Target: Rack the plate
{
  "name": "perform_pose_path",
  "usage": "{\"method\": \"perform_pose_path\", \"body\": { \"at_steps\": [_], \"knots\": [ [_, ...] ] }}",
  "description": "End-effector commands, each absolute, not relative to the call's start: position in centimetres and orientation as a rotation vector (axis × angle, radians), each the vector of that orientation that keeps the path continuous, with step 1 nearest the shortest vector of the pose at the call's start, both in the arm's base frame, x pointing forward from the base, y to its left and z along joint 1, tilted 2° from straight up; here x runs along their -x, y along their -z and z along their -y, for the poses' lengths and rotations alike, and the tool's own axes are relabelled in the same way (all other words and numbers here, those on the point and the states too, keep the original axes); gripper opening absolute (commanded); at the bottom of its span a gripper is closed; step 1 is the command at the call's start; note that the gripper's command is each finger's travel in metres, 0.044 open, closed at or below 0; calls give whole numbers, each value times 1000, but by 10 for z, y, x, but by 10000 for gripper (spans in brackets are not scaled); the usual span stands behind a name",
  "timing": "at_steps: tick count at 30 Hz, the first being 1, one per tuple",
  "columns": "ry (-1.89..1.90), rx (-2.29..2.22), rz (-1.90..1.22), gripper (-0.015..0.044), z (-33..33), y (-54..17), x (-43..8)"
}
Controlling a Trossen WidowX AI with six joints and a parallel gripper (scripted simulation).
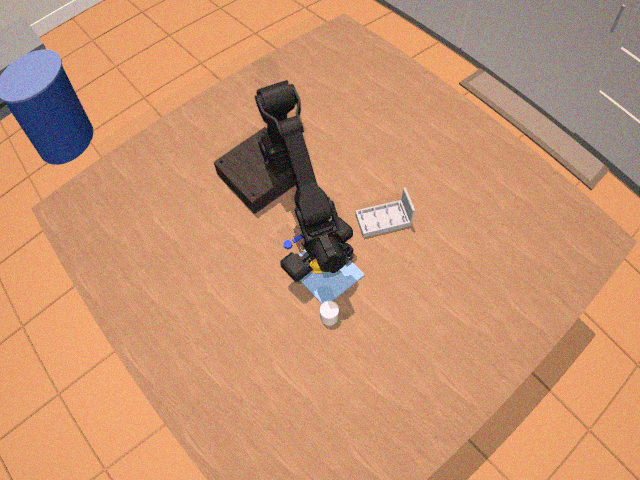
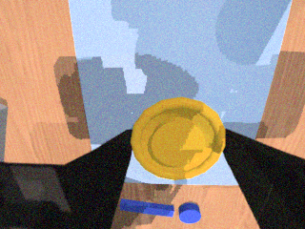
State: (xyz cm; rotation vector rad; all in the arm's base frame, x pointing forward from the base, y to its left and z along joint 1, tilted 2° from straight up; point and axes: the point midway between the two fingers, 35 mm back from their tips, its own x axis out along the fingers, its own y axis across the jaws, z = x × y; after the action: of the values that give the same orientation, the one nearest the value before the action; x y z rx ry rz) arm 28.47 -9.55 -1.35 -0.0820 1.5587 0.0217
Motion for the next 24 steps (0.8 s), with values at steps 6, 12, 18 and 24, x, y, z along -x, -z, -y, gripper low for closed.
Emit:
{"method": "perform_pose_path", "body": {
  "at_steps": [6, 12, 18, 24],
  "knots": [
    [-24, 89, -1559, 43, 97, -19, -293],
    [-24, 89, -1559, 0, 97, -50, -298],
    [-24, 89, -1559, 0, 96, -81, -299],
    [-24, 89, -1558, 0, 95, -108, -300]
  ]
}}
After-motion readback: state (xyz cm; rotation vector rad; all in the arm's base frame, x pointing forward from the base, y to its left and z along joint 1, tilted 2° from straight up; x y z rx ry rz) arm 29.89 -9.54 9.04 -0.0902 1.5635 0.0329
